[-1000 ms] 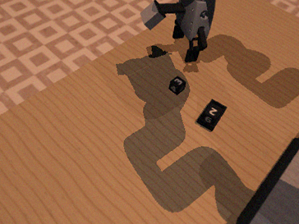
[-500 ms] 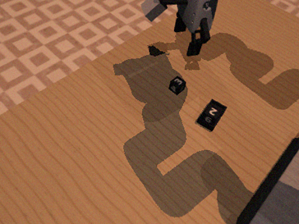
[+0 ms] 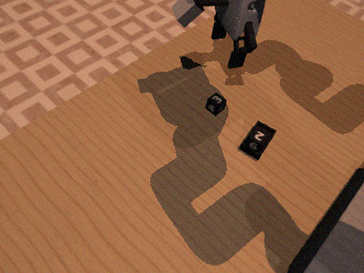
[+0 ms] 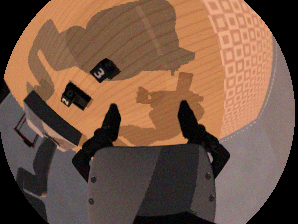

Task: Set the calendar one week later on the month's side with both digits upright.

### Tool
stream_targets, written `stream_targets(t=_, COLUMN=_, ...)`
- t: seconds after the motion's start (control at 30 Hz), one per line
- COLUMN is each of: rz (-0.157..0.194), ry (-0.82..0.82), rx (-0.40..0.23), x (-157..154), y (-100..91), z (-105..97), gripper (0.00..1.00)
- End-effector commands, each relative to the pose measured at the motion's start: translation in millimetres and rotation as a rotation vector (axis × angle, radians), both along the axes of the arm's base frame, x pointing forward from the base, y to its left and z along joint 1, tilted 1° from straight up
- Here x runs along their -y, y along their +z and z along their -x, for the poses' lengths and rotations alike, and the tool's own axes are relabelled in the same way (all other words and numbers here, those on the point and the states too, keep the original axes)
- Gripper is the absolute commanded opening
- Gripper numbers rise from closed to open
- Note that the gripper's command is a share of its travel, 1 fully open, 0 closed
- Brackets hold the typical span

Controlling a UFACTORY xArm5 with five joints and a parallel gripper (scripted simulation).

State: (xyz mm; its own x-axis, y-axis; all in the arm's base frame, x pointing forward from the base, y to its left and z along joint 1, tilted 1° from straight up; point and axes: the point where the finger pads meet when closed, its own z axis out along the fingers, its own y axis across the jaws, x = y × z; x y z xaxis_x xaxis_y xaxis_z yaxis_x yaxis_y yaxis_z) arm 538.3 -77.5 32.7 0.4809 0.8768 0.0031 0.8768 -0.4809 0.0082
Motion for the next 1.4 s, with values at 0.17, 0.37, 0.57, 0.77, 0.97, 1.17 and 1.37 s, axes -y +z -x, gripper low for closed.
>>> stream_targets(t=0.17, rz=0.003, ry=0.194, rx=0.004, x=-4, y=2.9, z=1, gripper=1.0)
stream_targets(t=0.37, rz=0.004, ry=0.366, rx=0.004, x=-8, y=3.8, z=3, gripper=1.0)
stream_targets(t=0.57, rz=0.006, ry=0.571, rx=0.003, x=-13, y=5.0, z=6, gripper=1.0)
stream_targets(t=0.77, rz=0.008, ry=0.721, rx=0.003, x=-16, y=5.8, z=8, gripper=1.0)
stream_targets(t=0.97, rz=0.01, ry=0.936, rx=0.003, x=-21, y=6.9, z=10, gripper=1.0)
stream_targets(t=1.17, rz=0.012, ry=1.148, rx=0.002, x=-25, y=8.0, z=13, gripper=1.0)
stream_targets(t=1.37, rz=0.014, ry=1.252, rx=0.002, x=-27, y=8.5, z=15, gripper=1.0)
